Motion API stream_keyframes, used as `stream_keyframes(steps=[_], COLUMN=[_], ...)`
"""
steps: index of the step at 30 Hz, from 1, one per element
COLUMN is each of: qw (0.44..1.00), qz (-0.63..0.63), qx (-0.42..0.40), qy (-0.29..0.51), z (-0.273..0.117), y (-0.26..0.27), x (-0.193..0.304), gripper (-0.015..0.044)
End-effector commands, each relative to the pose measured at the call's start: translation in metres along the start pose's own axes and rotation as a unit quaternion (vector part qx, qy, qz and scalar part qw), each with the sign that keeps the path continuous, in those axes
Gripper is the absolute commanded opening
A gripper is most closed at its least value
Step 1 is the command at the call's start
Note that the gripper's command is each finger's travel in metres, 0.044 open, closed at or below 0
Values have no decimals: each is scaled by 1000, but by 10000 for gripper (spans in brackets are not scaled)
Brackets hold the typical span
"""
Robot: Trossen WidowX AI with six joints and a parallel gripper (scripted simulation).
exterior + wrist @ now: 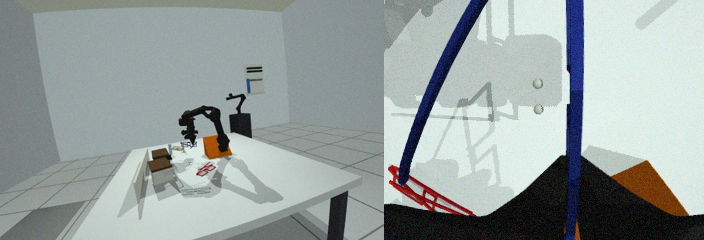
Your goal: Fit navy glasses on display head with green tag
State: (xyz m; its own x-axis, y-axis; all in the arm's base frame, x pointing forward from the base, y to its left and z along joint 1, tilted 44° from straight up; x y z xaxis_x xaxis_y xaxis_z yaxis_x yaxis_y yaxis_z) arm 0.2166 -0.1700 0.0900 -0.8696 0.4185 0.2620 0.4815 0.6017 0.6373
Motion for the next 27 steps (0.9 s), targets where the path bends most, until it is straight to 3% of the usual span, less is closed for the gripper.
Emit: stream_keyframes(steps=[1, 27], qw=[1000, 982], qz=[7, 186], qx=[3, 6], qy=[-3, -8], z=[-5, -14], y=[-5, -112], x=[-5, -69], gripper=[0, 0])
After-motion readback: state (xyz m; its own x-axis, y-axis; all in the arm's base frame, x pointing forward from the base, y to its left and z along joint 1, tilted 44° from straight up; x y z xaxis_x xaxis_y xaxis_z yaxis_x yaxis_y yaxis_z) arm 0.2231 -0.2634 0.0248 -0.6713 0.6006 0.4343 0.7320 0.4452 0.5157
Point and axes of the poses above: the point midway between the two fingers, 35 mm back from their tips, its own z axis out along the fingers, its own y axis across the jaws, x = y × z, the point moved 6 cm from there along -z, back along the fingers, and after that the axes turned 4 degrees about -z, right-handed, at the moved point
